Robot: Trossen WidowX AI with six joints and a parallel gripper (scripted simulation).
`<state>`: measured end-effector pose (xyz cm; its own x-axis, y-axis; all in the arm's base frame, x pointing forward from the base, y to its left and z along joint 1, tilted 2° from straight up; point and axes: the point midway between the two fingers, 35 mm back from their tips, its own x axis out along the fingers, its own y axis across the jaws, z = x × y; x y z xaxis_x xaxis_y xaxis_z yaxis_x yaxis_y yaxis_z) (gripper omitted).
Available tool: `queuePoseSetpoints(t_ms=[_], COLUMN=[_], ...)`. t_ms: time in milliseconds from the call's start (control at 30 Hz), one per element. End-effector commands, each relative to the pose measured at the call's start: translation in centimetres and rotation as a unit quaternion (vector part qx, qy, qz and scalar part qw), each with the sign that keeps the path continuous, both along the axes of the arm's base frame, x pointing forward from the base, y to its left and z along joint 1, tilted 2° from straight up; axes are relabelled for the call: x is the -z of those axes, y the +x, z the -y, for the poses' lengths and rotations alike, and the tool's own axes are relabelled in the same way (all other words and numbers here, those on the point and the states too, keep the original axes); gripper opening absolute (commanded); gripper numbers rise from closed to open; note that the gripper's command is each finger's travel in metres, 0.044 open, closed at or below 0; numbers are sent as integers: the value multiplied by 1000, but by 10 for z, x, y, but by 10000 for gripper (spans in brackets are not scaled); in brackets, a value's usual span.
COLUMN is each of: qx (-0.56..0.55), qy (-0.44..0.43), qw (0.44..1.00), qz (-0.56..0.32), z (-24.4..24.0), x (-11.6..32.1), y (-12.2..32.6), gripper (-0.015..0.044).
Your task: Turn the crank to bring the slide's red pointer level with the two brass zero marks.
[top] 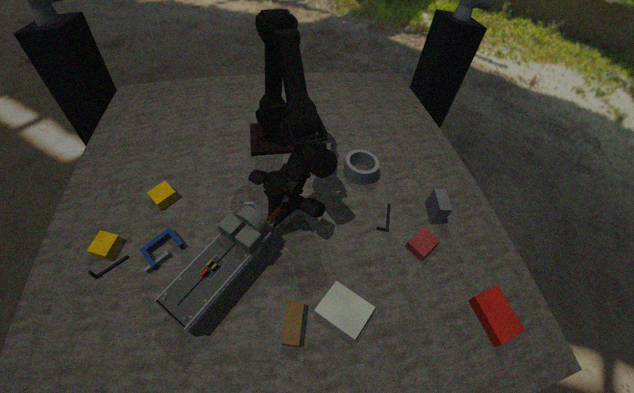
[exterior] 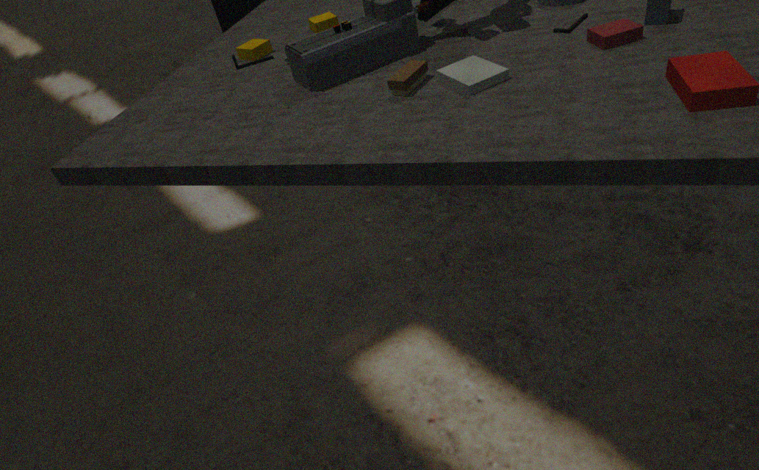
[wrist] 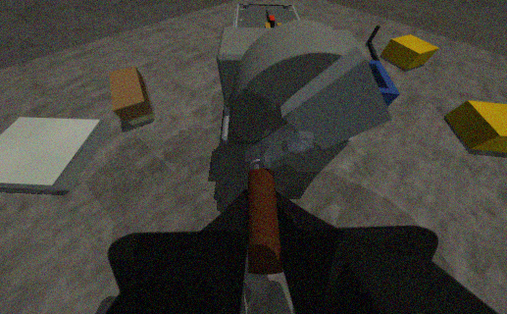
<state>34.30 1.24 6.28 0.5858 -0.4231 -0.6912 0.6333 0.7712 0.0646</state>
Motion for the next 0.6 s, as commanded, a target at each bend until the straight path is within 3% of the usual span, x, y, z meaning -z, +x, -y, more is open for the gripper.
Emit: queuePoseSetpoints(t_ms=[0, 567], qx=[3, 3], qy=[0, 0], qw=[1000, 1000], qz=[-9, -9], z=[6, 8], x=[7, 8], y=[-4, -6], gripper=[0, 0])
